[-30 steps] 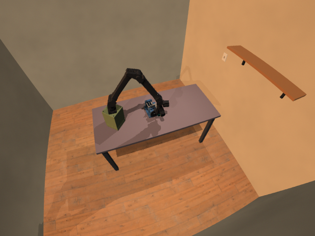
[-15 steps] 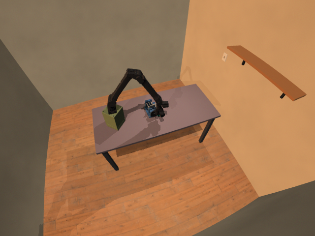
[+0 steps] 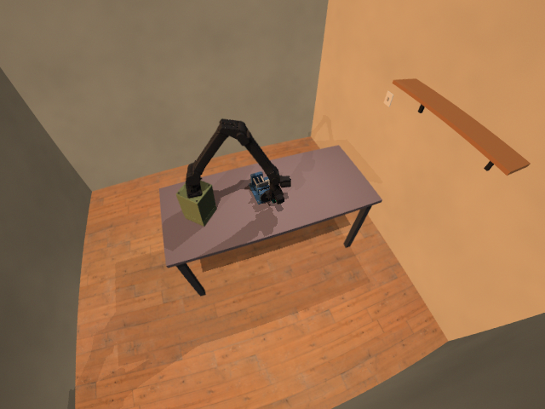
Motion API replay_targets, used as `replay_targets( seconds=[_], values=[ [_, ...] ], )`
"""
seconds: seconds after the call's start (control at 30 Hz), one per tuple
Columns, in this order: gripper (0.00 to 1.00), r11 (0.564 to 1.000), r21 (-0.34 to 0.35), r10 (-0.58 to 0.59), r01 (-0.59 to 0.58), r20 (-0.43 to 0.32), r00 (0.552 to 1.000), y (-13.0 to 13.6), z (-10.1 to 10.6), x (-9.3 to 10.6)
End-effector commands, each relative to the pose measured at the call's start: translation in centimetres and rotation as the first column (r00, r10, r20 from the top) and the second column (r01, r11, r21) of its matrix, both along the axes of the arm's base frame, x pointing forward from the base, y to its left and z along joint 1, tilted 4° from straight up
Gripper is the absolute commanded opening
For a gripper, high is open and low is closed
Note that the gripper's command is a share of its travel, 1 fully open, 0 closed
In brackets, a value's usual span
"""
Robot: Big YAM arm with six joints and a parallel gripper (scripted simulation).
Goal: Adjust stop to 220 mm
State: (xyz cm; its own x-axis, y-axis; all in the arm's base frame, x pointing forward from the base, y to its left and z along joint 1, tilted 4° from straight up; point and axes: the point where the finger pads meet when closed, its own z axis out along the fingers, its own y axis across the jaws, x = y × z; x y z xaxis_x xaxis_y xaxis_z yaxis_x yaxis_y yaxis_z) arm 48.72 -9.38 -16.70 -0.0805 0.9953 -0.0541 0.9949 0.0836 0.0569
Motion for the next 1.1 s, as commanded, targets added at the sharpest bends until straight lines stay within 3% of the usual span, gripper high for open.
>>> replay_targets(
  seconds=[0.0,0.03,0.1,0.3,1.07],
  values=[
    [0.06,1.0,-0.004,-0.002,0.002,-0.002,1.0,-0.8,-1.5,-0.4],
    [0.06,1.0,-0.007,-0.002,0.002,0.013,1.0,-1.0,-1.3,0.4],
    [0.06,1.0,-0.004,-0.002,0.002,-0.002,1.0,-0.8,-1.7,-0.6],
    [0.06,1.0,-0.007,-0.002,0.002,0.007,1.0,-1.0,-1.7,-0.2],
    [0.06,1.0,-0.006,-0.002,0.002,-0.003,1.0,-1.0,-3.1,-2.4]
  ],
)
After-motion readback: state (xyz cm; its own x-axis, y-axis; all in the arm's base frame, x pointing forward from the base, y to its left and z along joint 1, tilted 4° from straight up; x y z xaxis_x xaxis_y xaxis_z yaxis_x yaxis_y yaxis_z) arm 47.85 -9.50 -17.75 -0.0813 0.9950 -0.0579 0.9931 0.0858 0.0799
